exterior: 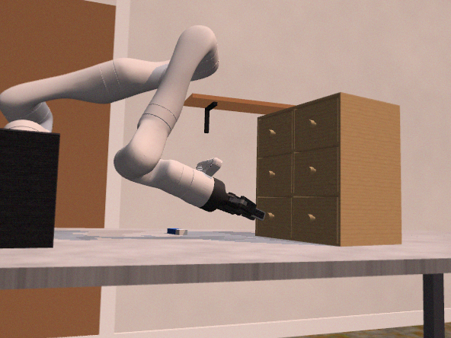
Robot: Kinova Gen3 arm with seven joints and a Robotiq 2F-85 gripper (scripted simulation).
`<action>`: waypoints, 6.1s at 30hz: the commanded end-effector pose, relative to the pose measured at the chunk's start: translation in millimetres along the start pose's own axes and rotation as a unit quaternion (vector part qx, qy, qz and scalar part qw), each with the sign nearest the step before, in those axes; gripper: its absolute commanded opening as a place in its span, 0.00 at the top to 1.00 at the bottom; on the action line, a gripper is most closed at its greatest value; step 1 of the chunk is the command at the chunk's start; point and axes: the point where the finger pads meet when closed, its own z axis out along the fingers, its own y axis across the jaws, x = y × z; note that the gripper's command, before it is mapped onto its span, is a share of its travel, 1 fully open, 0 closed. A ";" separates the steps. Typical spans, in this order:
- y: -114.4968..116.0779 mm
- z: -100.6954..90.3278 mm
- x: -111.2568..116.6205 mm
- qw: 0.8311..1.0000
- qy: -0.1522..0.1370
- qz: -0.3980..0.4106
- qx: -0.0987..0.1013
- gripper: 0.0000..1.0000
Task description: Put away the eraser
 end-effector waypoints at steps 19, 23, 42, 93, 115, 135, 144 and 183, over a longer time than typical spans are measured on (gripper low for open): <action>-0.1 1.8 -4.4 1.000 -0.003 0.004 -0.001 0.67; -0.1 1.8 -4.4 1.000 -0.003 0.004 -0.001 0.67; -0.4 2.0 -3.2 1.000 -0.003 0.004 0.000 0.67; -1.0 2.0 -2.1 1.000 -0.002 0.003 0.001 0.67; -1.3 1.8 -1.4 1.000 -0.003 0.004 0.002 0.67; 1.9 5.1 1.5 1.000 -0.001 0.004 -0.002 0.67; 2.4 14.1 5.3 1.000 0.000 0.005 -0.003 0.67; 1.3 35.1 11.0 1.000 -0.002 0.008 -0.002 0.67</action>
